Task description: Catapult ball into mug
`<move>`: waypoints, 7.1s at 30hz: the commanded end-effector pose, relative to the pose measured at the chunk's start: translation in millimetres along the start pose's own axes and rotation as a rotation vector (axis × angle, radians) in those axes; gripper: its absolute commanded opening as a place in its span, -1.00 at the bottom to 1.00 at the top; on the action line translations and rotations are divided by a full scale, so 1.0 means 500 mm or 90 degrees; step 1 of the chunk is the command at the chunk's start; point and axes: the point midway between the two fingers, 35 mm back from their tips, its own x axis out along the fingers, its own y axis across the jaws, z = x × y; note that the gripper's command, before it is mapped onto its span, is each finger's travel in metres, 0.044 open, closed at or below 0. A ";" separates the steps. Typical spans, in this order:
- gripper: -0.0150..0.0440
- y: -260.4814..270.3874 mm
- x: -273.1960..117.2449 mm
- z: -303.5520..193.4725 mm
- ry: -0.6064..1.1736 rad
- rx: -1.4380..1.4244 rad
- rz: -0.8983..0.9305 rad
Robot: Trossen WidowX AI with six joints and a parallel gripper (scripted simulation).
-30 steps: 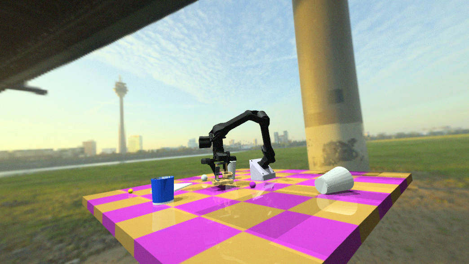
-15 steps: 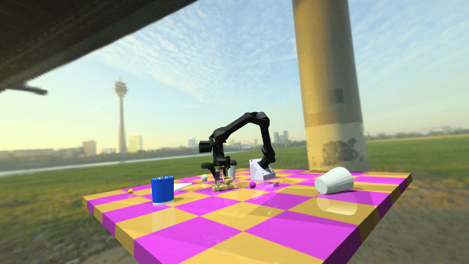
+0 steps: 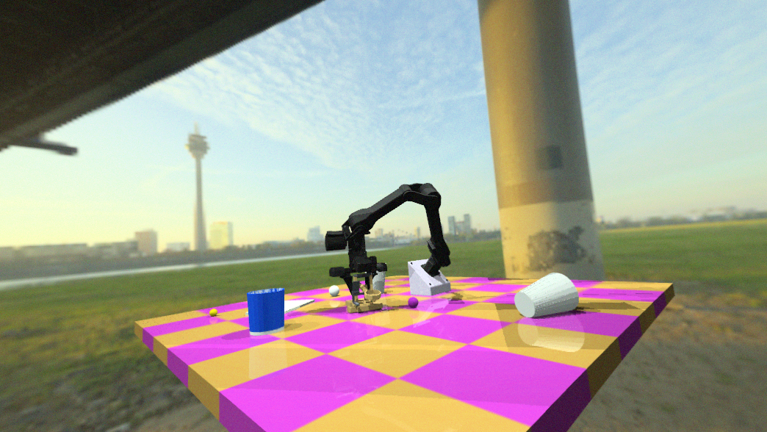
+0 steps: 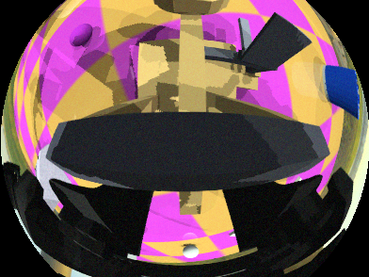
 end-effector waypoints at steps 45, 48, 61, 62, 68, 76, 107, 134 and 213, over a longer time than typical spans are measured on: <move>1.00 -0.005 -0.181 -0.006 -0.003 0.547 -0.005; 1.00 -0.005 -0.182 -0.006 -0.003 0.613 -0.005; 1.00 -0.004 -0.184 -0.006 -0.004 0.901 -0.003; 1.00 -0.003 -0.184 -0.006 -0.004 0.923 -0.003; 1.00 -0.003 -0.185 -0.006 -0.004 1.056 -0.002; 1.00 -0.002 -0.186 -0.007 -0.004 1.233 -0.001; 1.00 0.001 -0.190 -0.008 -0.002 1.916 0.003; 1.00 -0.001 -0.056 -0.006 -0.002 1.999 0.006; -0.49 -0.041 -0.091 0.012 -0.004 1.397 0.003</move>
